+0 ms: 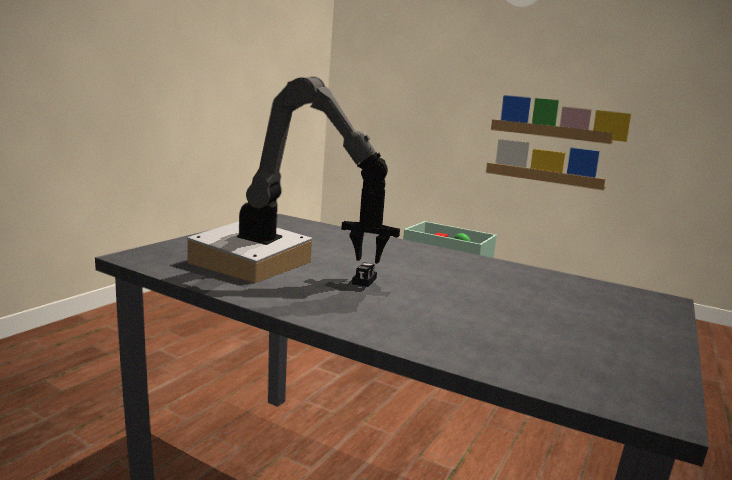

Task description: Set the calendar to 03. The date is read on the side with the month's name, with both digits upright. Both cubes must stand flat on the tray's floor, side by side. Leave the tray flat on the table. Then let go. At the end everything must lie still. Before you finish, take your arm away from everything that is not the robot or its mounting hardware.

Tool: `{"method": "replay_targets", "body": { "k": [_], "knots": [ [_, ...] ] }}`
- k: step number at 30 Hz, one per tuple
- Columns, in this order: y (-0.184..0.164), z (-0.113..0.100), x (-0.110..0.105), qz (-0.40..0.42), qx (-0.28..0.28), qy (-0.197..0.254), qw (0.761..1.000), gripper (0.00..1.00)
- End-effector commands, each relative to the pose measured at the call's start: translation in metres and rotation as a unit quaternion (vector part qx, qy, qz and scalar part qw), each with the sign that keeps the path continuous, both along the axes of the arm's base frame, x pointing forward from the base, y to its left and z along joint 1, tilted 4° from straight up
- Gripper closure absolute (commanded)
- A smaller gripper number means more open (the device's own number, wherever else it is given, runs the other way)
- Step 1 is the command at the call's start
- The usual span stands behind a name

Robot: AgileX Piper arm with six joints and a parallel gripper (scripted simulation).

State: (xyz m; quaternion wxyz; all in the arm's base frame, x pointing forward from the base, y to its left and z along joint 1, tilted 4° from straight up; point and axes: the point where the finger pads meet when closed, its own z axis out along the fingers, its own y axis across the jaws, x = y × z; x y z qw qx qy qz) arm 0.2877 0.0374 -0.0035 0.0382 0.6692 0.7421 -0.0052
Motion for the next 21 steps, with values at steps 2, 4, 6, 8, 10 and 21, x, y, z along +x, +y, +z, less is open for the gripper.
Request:
{"method": "replay_targets", "body": {
  "k": [2, 4, 6, 8, 10, 21],
  "knots": [
    [-0.001, -0.001, 0.000, 0.000, -0.001, 0.001, 1.000, 0.40],
    [-0.001, -0.001, 0.000, 0.000, -0.001, 0.001, 1.000, 0.40],
    [-0.001, -0.001, 0.000, 0.000, -0.001, 0.001, 1.000, 0.40],
    [-0.001, -0.001, 0.000, 0.000, -0.001, 0.001, 1.000, 0.40],
    [-0.001, -0.002, -0.001, 0.000, -0.001, 0.001, 1.000, 0.40],
    [-0.001, -0.014, 0.000, 0.000, -0.001, 0.002, 1.000, 0.40]
  ]
}}
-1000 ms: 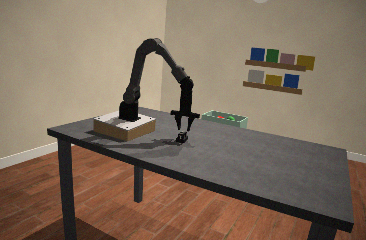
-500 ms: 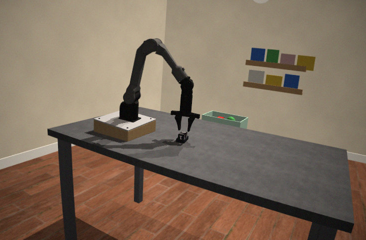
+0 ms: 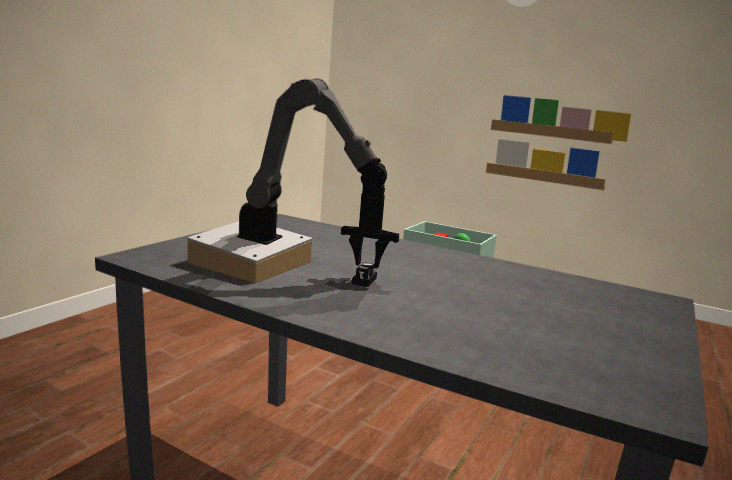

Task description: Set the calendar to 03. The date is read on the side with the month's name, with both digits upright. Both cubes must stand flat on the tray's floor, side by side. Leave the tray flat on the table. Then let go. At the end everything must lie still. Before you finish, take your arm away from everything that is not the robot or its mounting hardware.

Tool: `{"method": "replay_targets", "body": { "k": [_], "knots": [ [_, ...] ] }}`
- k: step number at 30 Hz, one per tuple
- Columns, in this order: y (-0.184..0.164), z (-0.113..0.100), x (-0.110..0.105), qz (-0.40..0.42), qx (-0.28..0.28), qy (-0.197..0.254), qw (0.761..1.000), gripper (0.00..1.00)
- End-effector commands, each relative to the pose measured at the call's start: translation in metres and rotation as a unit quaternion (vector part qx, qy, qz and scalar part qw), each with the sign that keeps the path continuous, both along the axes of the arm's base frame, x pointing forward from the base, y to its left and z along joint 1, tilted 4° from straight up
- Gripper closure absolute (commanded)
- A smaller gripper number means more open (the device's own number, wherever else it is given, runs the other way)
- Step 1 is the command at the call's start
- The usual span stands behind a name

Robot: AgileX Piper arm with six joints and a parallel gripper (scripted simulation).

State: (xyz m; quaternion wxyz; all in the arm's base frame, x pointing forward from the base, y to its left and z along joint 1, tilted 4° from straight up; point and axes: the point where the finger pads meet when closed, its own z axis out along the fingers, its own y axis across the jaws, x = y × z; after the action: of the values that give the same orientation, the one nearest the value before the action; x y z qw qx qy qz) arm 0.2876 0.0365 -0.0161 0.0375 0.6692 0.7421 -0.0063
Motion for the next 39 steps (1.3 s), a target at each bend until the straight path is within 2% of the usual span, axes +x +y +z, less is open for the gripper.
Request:
{"method": "replay_targets", "body": {
  "k": [1, 12, 39],
  "knots": [
    [-0.001, -0.001, 0.000, 0.000, -0.001, 0.001, 1.000, 0.40],
    [-0.001, -0.016, 0.001, 0.000, 0.000, 0.000, 1.000, 0.40],
    [-0.001, -0.016, 0.001, 0.000, 0.000, -0.001, 1.000, 0.40]
  ]
}}
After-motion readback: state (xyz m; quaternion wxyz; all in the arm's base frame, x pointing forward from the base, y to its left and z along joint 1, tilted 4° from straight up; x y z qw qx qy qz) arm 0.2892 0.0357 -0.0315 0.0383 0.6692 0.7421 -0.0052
